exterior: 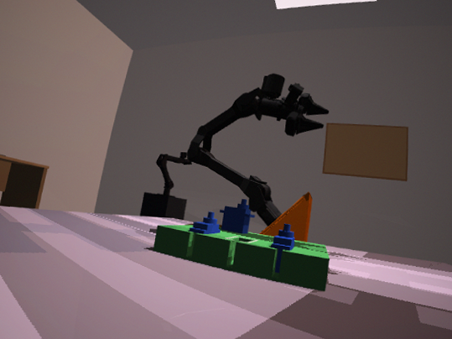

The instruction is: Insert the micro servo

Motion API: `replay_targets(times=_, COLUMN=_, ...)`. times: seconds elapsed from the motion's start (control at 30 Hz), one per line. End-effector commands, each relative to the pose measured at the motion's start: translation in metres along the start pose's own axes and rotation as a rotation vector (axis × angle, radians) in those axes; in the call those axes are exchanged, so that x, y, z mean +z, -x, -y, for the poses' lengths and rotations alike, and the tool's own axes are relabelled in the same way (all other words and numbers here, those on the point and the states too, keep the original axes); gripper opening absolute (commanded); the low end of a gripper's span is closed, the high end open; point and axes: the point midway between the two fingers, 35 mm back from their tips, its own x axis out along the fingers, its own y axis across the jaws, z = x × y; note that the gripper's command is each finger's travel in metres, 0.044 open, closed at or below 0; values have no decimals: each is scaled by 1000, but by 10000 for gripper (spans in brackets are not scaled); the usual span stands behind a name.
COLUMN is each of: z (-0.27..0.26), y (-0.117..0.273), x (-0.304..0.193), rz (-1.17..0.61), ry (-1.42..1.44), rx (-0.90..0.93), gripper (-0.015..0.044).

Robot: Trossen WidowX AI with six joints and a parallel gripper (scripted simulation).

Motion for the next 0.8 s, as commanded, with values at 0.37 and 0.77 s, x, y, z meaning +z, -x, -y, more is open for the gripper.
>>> replay_targets(times=0.37, z=71, y=-5, x=15, rz=38, ry=-440, rx=-272, gripper=440)
replay_targets(times=0.77, z=127, y=3, x=18, rz=108, ry=-785, rx=-487, gripper=440)
